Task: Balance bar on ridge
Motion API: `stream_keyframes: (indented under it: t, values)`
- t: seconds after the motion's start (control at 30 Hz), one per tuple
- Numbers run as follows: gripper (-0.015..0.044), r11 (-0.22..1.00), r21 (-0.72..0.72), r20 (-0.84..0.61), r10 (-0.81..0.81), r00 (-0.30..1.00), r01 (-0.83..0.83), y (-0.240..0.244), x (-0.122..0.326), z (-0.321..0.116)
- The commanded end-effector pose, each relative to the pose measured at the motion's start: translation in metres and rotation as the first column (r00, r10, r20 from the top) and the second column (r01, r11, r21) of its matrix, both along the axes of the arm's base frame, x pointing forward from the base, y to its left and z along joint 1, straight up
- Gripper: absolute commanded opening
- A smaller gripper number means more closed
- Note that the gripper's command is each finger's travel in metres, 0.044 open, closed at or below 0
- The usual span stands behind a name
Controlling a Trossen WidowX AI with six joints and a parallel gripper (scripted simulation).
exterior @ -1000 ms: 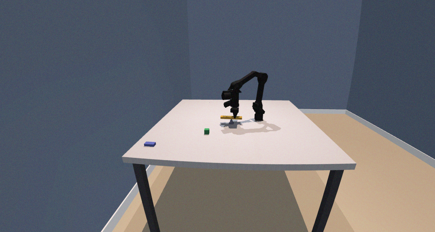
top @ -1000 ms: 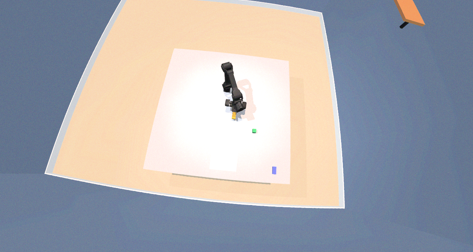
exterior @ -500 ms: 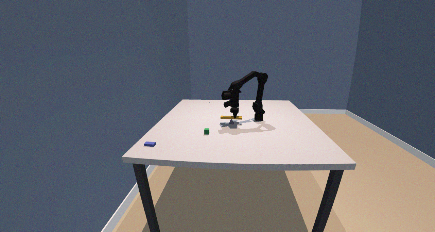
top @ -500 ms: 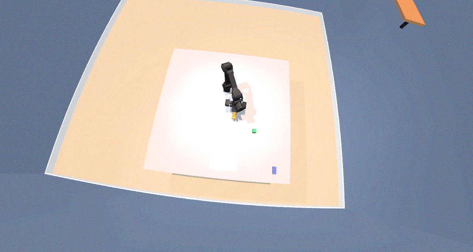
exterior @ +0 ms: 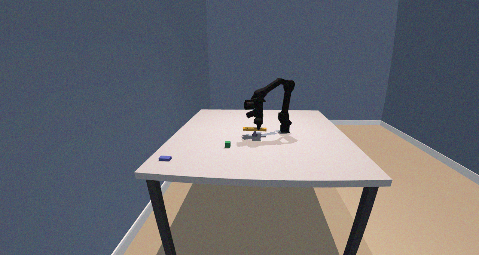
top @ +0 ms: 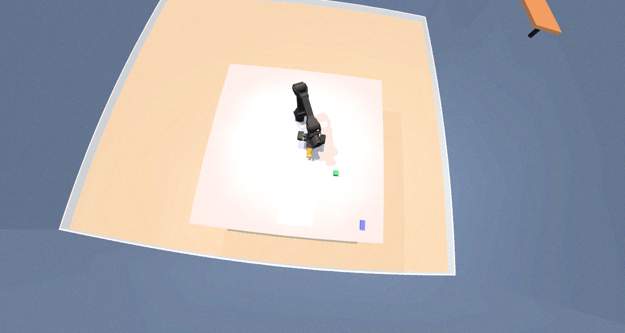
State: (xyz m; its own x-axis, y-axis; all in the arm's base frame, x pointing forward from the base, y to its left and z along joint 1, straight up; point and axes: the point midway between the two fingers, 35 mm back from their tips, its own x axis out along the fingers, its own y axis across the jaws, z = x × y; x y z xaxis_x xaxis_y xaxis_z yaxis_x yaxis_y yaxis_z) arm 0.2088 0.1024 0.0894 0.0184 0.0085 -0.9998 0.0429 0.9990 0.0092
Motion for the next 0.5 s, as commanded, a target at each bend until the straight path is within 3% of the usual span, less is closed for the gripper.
stream_keyframes:
  t: [0.0, 0.47]
  values:
    - [0.0000, 1.000, 0.000, -0.002, -0.004, 1.000, 0.004, 0.0000, -0.0001, -0.0007]
    - [0.0000, 1.000, 0.000, 0.000, 0.000, 1.000, 0.000, 0.0000, 0.0000, 0.0000]
